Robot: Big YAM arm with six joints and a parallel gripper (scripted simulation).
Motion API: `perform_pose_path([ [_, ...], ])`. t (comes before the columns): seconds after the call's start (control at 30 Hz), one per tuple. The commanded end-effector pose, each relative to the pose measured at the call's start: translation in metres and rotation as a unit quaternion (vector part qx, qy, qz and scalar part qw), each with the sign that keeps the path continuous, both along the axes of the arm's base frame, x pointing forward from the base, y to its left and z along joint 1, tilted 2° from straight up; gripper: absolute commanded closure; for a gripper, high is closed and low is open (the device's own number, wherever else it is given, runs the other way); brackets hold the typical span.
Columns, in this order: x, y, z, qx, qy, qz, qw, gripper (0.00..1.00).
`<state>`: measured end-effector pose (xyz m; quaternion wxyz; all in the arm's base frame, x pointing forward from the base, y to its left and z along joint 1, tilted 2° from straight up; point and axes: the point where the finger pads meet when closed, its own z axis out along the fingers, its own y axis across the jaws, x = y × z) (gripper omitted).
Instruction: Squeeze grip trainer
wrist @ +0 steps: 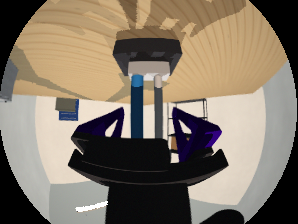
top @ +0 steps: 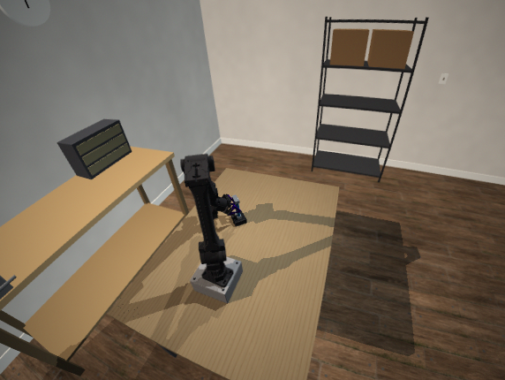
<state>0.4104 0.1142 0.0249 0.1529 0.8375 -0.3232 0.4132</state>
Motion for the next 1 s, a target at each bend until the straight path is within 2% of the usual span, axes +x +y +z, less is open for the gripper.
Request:
perform_pose_path([
  [0.0, 0.001, -0.005, -0.004, -0.004, 0.005, 0.0, 1.0, 0.24],
  [0.67, 0.001, -0.005, -0.004, -0.004, 0.005, 0.0, 1.0, 0.24],
  [0.7, 0.001, -0.005, -0.004, -0.004, 0.005, 0.0, 1.0, 0.79],
  [0.77, 0.001, -0.005, -0.004, -0.004, 0.005, 0.0, 1.0, 0.79],
  [0.83, 0.011, 0.006, 0.004, 0.004, -0.006, 0.004, 1.0, 0.79],
  [0.97, 0.008, 0.004, 0.003, 0.001, -0.001, 0.004, 1.0, 0.79],
])
